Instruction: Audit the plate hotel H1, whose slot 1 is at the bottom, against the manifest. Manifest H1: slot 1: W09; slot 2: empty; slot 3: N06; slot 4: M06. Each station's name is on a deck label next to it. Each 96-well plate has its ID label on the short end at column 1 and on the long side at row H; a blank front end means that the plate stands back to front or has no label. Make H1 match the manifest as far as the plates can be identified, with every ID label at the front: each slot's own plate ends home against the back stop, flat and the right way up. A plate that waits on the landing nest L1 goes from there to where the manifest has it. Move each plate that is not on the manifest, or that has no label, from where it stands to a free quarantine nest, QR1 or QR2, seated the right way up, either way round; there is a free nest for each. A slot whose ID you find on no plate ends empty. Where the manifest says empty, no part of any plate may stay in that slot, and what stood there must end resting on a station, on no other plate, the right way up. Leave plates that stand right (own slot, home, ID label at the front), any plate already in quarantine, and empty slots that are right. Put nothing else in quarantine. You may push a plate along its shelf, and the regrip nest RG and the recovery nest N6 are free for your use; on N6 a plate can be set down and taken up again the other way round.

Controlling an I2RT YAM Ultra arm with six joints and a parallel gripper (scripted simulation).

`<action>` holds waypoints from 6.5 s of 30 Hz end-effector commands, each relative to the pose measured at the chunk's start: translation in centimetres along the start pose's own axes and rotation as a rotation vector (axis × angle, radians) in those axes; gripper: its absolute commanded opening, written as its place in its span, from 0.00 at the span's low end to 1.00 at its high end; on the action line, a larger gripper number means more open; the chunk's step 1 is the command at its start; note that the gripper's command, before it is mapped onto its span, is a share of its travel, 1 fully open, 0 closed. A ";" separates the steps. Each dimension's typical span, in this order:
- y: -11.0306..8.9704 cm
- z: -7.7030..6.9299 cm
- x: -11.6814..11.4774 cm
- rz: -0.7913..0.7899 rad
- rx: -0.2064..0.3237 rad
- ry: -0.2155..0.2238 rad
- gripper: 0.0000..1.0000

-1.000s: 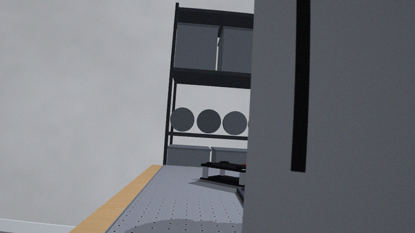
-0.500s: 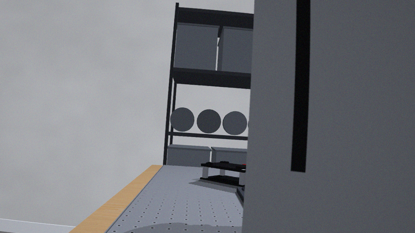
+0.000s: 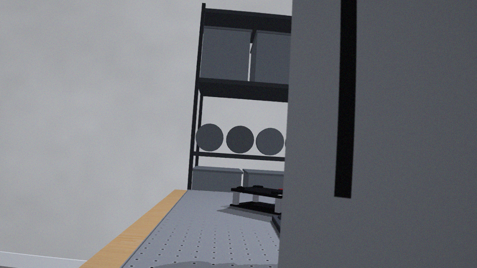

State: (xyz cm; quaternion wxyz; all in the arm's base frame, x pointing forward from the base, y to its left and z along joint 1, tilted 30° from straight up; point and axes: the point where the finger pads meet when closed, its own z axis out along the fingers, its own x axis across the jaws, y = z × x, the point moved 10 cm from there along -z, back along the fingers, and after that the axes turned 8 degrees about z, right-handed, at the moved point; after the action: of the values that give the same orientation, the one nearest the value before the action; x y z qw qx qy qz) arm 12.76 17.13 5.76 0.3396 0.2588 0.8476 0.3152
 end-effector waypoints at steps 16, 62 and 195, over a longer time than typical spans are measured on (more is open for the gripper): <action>-1.4 0.5 0.0 -0.011 0.014 0.012 0.85; -2.9 1.8 -0.3 -0.011 0.014 0.014 0.85; -6.5 6.8 -0.4 -0.014 0.033 0.024 0.85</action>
State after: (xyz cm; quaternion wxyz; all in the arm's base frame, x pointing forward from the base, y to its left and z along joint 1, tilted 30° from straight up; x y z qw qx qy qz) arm 16.30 14.62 -1.80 0.3353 0.2620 0.8528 0.3026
